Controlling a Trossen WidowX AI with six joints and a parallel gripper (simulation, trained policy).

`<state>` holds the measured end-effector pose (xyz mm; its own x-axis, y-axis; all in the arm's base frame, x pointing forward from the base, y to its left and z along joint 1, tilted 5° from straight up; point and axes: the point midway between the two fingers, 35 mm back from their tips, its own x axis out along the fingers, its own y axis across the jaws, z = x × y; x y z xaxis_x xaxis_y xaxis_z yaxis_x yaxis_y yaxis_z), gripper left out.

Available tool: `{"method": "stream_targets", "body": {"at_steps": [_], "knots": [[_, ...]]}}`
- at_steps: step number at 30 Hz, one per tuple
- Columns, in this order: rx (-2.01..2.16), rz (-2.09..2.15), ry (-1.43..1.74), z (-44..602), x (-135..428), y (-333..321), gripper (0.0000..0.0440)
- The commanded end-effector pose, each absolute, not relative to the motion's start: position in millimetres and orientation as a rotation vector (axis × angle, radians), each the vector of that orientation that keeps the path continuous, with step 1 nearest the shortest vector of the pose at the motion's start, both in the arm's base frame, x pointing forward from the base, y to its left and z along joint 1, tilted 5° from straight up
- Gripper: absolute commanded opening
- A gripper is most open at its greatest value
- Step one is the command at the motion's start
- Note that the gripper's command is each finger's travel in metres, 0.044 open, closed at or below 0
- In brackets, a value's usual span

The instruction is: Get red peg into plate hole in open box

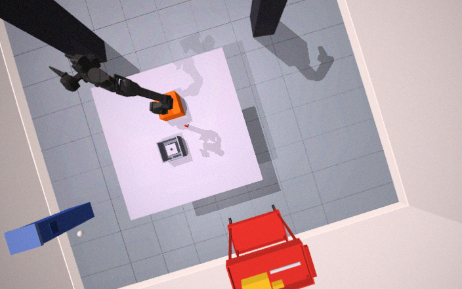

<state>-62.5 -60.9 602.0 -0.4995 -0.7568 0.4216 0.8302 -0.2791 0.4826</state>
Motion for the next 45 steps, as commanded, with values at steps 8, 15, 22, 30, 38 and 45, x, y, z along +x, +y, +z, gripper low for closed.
{"method": "stream_targets", "body": {"at_steps": [8,15,22,30,38,45], "knots": [[0.09,-1.982,-0.588,550.9,-69.3,-116.9,0.044],[0.304,-1.975,-0.391,499.4,-65.6,-163.2,0.044],[0.496,-1.897,-0.197,448.8,-43.6,-201.8,0.044],[0.669,-1.778,0.045,391.0,-2.7,-230.0,0.044],[0.78,-1.634,0.307,336.1,49.4,-237.1,0.044],[0.82,-1.493,0.535,292.8,98.2,-224.5,0.044]]}}
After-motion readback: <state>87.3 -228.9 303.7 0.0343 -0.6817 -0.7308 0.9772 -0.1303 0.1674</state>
